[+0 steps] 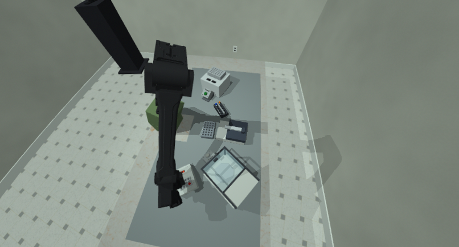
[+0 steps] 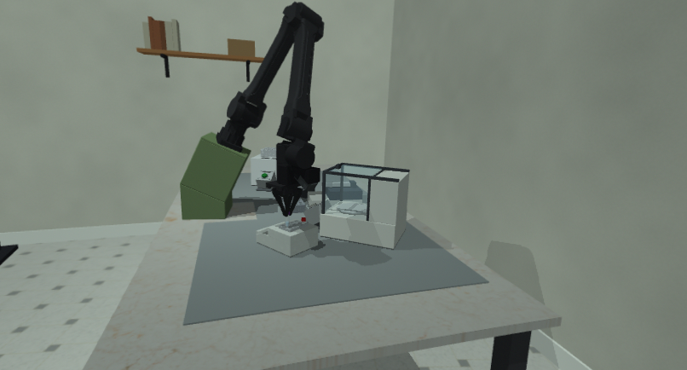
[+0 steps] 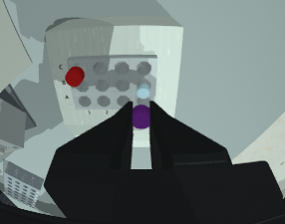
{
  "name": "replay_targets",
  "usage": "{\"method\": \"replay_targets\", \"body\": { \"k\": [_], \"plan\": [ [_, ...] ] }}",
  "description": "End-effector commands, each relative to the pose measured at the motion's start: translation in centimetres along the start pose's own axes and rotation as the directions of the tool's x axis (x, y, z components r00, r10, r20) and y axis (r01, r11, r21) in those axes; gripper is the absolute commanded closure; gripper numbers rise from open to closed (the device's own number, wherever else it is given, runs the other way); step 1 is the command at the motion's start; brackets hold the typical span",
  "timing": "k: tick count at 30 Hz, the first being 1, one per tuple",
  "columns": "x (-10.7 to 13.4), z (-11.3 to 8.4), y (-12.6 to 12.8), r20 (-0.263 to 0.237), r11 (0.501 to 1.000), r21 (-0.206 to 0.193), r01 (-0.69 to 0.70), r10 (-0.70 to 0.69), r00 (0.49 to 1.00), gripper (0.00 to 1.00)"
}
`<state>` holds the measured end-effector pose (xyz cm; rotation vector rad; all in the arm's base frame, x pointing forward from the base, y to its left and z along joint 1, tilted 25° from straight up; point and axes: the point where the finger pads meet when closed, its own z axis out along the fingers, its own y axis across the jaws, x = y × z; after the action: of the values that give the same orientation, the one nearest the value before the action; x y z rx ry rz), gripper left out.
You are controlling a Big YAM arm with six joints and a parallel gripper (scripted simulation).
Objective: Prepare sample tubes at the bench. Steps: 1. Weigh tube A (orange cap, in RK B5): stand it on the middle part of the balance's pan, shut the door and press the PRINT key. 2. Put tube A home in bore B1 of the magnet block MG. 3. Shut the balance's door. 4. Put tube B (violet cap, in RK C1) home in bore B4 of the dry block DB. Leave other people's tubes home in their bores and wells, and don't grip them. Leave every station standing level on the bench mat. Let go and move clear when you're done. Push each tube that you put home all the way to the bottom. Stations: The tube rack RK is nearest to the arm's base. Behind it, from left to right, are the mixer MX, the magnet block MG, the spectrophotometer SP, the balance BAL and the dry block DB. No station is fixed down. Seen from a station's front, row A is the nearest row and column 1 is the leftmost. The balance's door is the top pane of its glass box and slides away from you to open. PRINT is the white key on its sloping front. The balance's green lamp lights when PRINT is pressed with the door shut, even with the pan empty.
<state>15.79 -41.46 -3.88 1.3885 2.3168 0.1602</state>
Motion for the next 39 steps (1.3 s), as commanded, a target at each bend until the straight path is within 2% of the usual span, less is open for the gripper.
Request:
{"method": "replay_targets", "body": {
  "k": [1,17,39],
  "plan": [
    [1.3,0.8,-0.3,-0.026,1.000,-0.002,-0.011,0.011,1.000,0.91],
    [1.2,0.9,0.0,-0.020,1.000,-0.002,-0.006,0.006,1.000,0.91],
    [1.6,0.6,-1.0,-0.026,1.000,0.003,-0.021,0.021,0.999,0.91]
  ]
}}
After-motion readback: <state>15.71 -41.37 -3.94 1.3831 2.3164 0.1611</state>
